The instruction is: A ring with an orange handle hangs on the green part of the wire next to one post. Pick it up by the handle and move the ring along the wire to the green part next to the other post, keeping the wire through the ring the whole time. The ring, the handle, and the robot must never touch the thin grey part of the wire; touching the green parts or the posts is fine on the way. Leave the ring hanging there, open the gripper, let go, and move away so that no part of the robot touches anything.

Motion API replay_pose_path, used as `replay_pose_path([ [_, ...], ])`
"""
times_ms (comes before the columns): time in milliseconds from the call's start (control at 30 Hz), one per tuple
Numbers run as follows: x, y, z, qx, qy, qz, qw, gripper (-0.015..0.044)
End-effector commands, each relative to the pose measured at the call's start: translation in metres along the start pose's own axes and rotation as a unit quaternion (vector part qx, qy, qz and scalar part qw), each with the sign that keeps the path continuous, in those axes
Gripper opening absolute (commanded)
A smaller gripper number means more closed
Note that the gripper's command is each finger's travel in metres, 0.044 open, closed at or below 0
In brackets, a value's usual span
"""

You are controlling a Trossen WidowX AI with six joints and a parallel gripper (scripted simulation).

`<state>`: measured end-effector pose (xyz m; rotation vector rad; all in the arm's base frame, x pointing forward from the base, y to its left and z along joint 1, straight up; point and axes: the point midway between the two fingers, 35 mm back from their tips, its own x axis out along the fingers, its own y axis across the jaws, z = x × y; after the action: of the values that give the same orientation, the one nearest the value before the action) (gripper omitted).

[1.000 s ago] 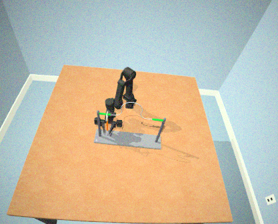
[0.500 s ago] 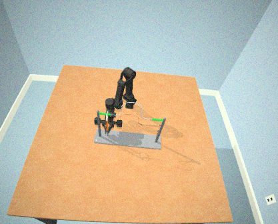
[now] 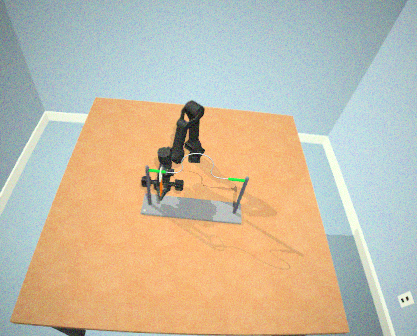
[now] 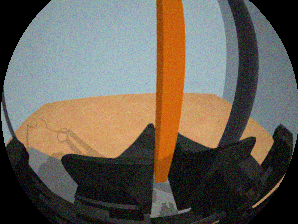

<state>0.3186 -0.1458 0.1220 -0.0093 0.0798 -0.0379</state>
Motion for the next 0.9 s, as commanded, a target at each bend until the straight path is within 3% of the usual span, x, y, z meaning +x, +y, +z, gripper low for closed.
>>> replay_pose_path([
  [0,0.0,0.0,0.006,-0.001,-0.002,-0.001,1.0,-0.015],
  [867,-0.001,0.003,0.02,0.0,-0.002,-0.002,1.0,-0.015],
])
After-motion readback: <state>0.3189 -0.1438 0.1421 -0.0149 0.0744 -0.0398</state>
